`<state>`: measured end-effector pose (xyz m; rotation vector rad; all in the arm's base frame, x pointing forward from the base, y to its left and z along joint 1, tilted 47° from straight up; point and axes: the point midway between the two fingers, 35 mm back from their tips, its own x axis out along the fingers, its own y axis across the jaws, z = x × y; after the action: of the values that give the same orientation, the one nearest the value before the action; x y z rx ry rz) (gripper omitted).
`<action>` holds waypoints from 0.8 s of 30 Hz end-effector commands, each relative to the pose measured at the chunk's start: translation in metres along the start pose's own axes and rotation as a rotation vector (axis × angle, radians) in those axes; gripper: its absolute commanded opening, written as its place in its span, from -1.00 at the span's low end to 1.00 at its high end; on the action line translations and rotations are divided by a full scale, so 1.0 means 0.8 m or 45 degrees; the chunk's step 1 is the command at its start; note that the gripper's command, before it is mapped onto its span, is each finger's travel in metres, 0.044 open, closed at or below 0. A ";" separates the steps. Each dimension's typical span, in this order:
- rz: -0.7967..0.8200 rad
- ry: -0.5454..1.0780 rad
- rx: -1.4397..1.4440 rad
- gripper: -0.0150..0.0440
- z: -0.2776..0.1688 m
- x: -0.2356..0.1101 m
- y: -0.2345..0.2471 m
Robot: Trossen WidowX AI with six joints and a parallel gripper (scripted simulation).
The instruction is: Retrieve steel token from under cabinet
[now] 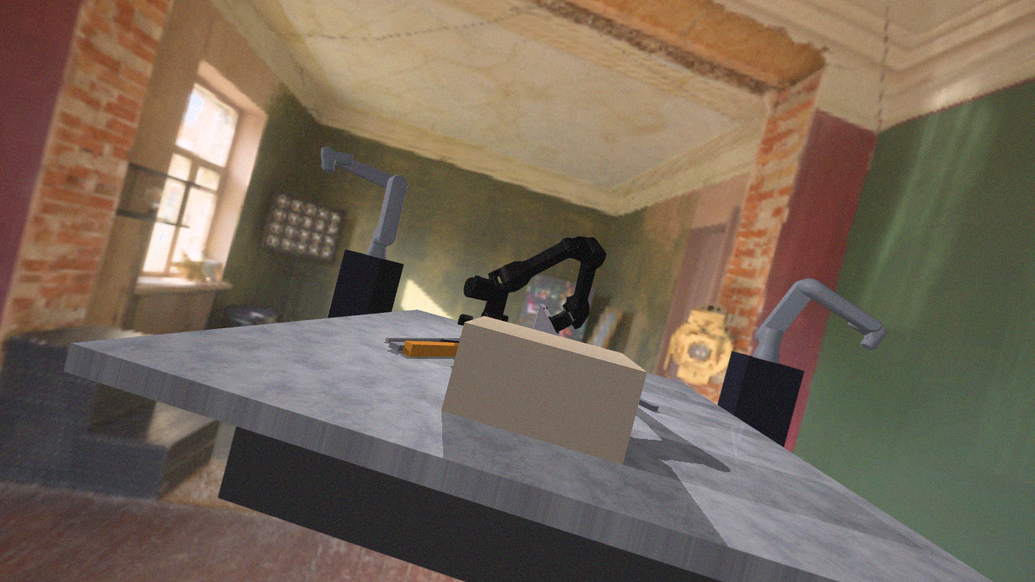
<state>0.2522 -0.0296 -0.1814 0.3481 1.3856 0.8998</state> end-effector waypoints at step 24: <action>-0.010 -0.006 -0.007 -0.09 -0.002 0.003 -0.001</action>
<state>0.2506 -0.0287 -0.1836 0.3421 1.3803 0.8966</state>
